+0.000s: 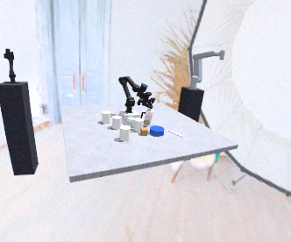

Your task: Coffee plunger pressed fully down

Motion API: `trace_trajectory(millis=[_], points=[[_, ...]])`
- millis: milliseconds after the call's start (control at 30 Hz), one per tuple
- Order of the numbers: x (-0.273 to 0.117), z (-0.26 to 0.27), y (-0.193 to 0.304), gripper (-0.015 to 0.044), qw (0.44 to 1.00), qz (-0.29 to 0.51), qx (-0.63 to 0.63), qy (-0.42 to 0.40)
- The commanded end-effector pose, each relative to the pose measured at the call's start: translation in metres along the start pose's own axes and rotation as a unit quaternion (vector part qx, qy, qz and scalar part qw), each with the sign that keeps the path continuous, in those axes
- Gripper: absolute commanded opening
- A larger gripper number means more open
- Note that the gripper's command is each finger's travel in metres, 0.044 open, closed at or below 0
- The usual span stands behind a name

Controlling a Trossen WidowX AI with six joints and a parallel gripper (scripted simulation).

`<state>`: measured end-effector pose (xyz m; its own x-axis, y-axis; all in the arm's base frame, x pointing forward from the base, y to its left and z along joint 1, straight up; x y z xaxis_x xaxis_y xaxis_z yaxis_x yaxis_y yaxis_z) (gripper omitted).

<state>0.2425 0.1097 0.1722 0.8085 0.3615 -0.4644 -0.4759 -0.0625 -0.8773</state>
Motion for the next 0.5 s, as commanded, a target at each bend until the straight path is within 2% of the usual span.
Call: trace_trajectory(millis=[0, 300, 467], points=[[0.0001, -0.0001, 0.0007, 0.0204, 1.0, 0.002, 0.0, 0.0], [0.0001, -0.0001, 0.0007, 0.044, 1.0, 0.002, 0.0, 0.0], [-0.0037, 0.0005, -0.0041, 0.044, 1.0, 0.002, 0.0, 0.0]])
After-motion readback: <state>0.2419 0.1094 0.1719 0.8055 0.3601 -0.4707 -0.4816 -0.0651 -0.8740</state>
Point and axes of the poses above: the point midway between the two fingers, 35 mm back from their tips, its own x axis out along the fingers, its own z axis across the jaws, y = z × x, the point moved 3 cm from there along -x, back along the fingers, and after that the axes turned 8 degrees about x, right-handed, at the moved point
